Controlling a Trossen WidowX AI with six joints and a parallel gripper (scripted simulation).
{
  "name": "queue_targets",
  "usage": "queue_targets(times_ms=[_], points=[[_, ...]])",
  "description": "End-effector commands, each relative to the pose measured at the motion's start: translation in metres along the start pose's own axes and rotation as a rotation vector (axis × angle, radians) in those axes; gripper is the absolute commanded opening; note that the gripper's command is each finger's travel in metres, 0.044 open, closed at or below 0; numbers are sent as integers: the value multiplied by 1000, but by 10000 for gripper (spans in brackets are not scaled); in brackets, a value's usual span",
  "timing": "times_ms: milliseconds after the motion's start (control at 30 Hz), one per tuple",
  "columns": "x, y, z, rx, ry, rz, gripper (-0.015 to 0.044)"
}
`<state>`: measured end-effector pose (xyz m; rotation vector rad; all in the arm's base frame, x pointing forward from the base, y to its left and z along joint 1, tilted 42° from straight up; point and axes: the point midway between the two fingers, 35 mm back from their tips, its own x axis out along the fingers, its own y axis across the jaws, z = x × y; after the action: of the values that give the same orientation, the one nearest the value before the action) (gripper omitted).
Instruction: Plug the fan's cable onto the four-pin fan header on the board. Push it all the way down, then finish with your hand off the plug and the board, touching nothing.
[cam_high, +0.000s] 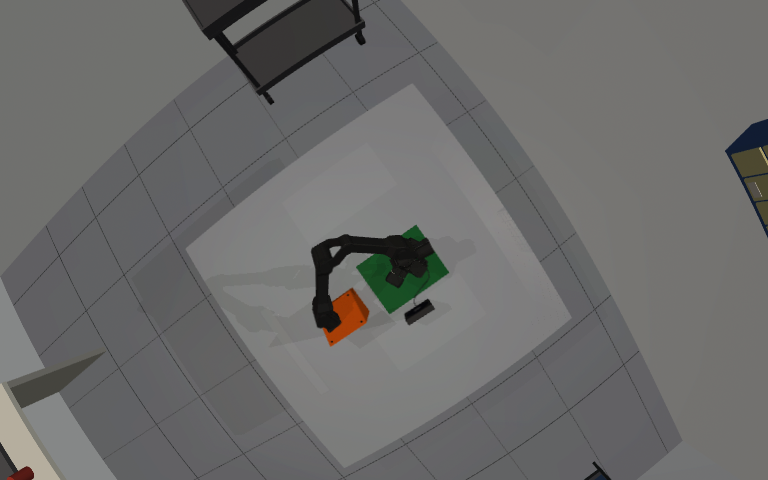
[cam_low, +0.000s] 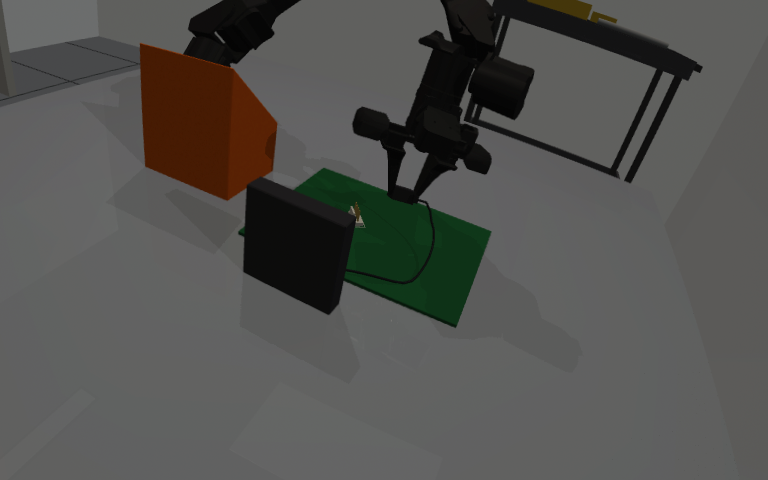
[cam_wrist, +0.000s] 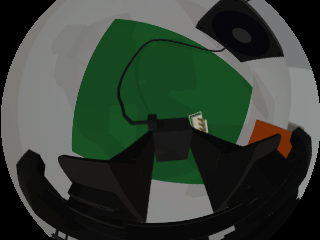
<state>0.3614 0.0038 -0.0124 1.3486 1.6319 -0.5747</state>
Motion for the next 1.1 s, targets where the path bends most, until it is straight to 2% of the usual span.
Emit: queue_targets(times_ms=[0, 1067], points=[[5, -3, -1, 8, -53, -36, 0], [26, -11, -2, 45, -453, -175, 0]])
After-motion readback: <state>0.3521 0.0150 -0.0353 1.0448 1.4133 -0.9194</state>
